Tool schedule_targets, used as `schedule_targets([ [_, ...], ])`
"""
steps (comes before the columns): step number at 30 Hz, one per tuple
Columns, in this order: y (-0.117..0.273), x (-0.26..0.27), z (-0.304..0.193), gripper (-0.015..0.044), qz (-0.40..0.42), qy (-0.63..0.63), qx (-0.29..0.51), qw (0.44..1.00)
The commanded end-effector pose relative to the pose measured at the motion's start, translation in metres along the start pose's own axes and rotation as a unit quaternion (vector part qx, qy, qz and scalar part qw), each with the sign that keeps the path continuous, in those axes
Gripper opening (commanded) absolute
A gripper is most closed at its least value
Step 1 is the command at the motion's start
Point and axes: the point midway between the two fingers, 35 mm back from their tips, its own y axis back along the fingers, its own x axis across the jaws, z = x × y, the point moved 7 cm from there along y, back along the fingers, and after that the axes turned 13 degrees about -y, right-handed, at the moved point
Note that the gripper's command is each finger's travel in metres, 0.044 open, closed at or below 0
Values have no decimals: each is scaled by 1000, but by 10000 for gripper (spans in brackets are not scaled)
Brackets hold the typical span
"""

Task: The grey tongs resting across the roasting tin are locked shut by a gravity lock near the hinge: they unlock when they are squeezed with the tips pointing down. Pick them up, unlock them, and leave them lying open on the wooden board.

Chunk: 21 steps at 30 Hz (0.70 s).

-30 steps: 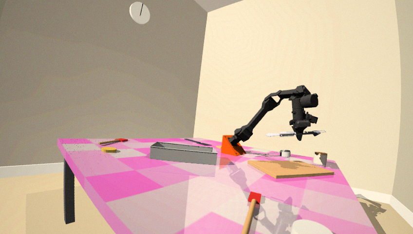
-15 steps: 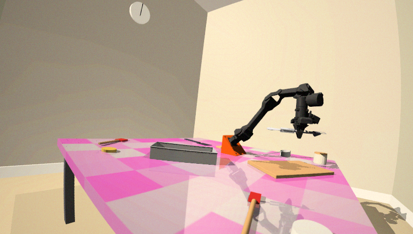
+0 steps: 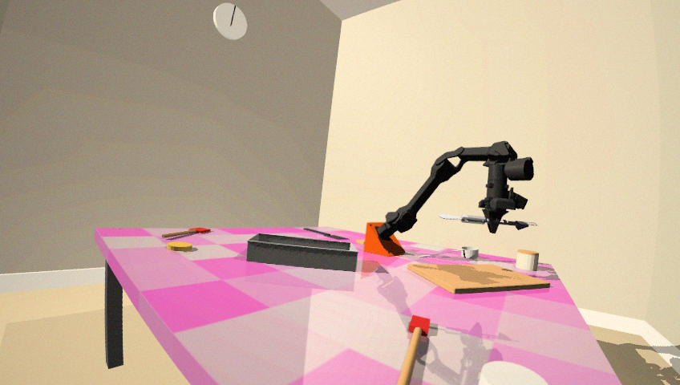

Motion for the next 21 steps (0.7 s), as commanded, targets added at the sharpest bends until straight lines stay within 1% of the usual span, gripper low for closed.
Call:
schedule_targets([
  [1, -5, -1, 0, -150, -2, -2, 1, 1000],
  [21, -37, -4, 1, -150, -1, -3, 1, 1000],
])
